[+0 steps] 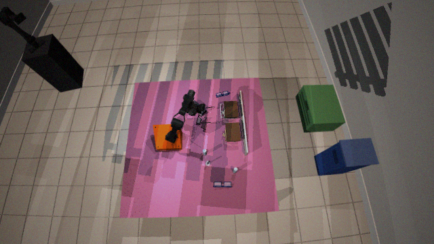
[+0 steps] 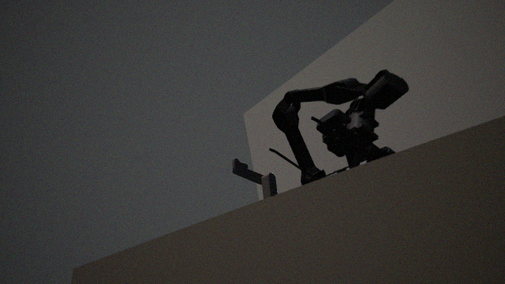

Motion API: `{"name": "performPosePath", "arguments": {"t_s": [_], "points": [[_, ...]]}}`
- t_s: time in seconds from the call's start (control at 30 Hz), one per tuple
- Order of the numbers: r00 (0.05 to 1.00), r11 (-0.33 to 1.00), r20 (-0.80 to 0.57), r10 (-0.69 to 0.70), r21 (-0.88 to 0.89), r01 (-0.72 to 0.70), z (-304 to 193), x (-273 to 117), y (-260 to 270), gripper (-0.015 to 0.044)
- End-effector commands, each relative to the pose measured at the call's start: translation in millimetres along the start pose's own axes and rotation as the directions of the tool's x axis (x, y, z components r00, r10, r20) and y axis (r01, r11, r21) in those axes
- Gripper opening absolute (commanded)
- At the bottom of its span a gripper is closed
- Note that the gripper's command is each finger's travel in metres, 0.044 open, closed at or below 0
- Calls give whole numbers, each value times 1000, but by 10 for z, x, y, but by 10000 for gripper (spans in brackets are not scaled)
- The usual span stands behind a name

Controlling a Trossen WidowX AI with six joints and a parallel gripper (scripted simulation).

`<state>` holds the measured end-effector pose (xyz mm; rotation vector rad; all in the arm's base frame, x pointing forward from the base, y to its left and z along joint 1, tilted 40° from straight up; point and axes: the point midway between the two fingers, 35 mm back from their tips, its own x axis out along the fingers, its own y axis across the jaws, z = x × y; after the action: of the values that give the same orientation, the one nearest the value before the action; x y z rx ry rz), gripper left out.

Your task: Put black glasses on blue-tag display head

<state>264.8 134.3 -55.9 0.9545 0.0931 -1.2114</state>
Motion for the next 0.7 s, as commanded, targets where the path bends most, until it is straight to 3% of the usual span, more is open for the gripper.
{"name": "performPosePath", "arguments": {"t_s": [0.0, 0.67], "points": [[1000, 1000, 0, -1, -5, 1, 3, -1, 0, 0], [999, 998, 11, -47, -28, 48, 76, 71, 41, 0]]}}
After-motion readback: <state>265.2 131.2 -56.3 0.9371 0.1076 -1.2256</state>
